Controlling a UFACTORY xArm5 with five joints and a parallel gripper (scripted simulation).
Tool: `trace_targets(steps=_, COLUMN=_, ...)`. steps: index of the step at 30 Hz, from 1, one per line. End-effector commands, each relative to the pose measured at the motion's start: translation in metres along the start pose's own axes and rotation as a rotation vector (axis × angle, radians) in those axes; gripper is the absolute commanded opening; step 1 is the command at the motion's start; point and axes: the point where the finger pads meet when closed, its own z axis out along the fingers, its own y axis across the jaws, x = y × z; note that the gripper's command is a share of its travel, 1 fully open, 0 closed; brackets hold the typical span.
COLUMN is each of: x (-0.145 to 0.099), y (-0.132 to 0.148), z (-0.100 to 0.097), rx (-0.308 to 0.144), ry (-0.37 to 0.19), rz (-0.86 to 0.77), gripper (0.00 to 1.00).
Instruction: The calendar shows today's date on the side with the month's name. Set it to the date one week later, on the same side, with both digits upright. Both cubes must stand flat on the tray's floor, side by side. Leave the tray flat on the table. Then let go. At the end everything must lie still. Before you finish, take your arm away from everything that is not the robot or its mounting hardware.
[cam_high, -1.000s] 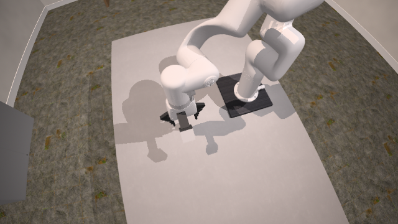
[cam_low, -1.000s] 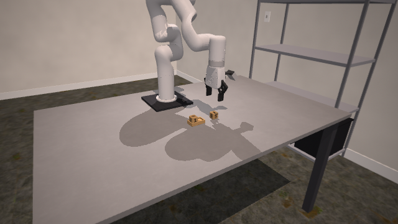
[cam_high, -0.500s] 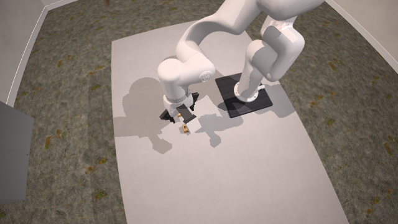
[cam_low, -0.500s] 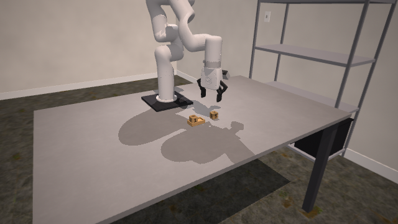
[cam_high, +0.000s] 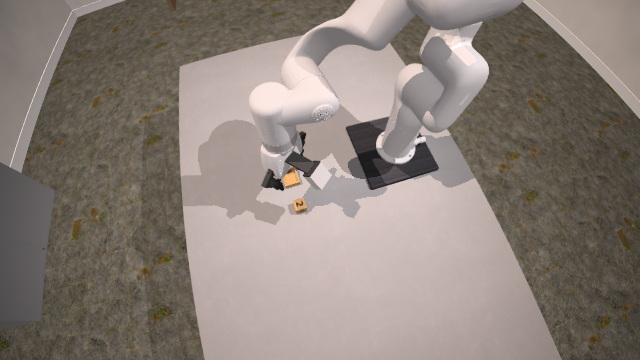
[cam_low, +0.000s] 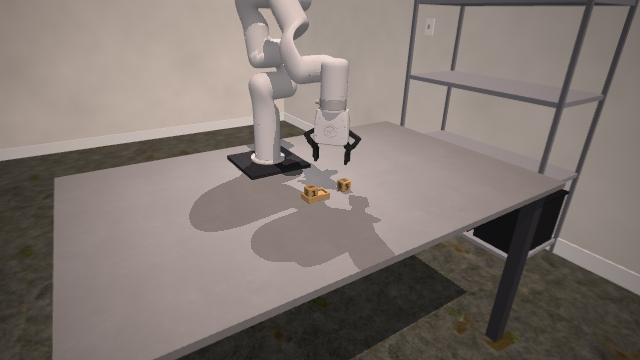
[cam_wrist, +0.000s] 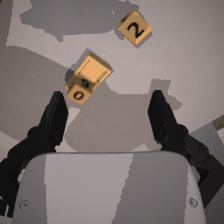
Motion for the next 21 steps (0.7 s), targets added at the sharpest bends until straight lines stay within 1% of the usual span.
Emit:
trace_targets(steps=1, x=-0.011, y=-0.008, z=-0.001, rx=-0.003, ry=-0.002, rz=-0.174, gripper=1.00)
trace_targets(steps=2, x=-0.011, y=-0.008, z=-0.001, rx=-0.003, ry=-0.002, rz=-0.177, gripper=1.00)
trace_targets(steps=6, x=-0.019, y=-0.015, z=-0.001, rx=-0.003, ry=-0.003, rz=-0.307, gripper=1.00)
trace_targets(steps=7, x=-0.019, y=-0.015, z=-0.001, rx=-0.003, ry=-0.003, rz=-0.310, gripper=1.00)
trace_targets(steps=8, x=-0.022, y=-0.018, z=-0.001, rx=-0.003, ry=-0.003, rz=-0.361, gripper=1.00)
trace_targets(steps=12, x=-0.028, y=-0.024, z=-0.001, rx=-0.002, ry=-0.003, rz=-0.470, gripper=1.00)
trace_targets(steps=15, x=-0.029, y=-0.025, z=-0.001, rx=-0.002, ry=-0.003, rz=-0.493, gripper=1.00)
trace_targets(steps=17, x=-0.035, y=-0.032, z=-0.001, rx=-0.002, ry=-0.003, rz=-0.596, gripper=1.00)
trace_targets(steps=18, x=-0.035, y=-0.032, z=-0.001, rx=-0.002, ry=-0.003, rz=-0.598, gripper=1.00)
trace_targets(steps=21, x=-0.040, y=-0.037, z=-0.001, rx=-0.002, ry=-0.003, rz=-0.687, gripper=1.00)
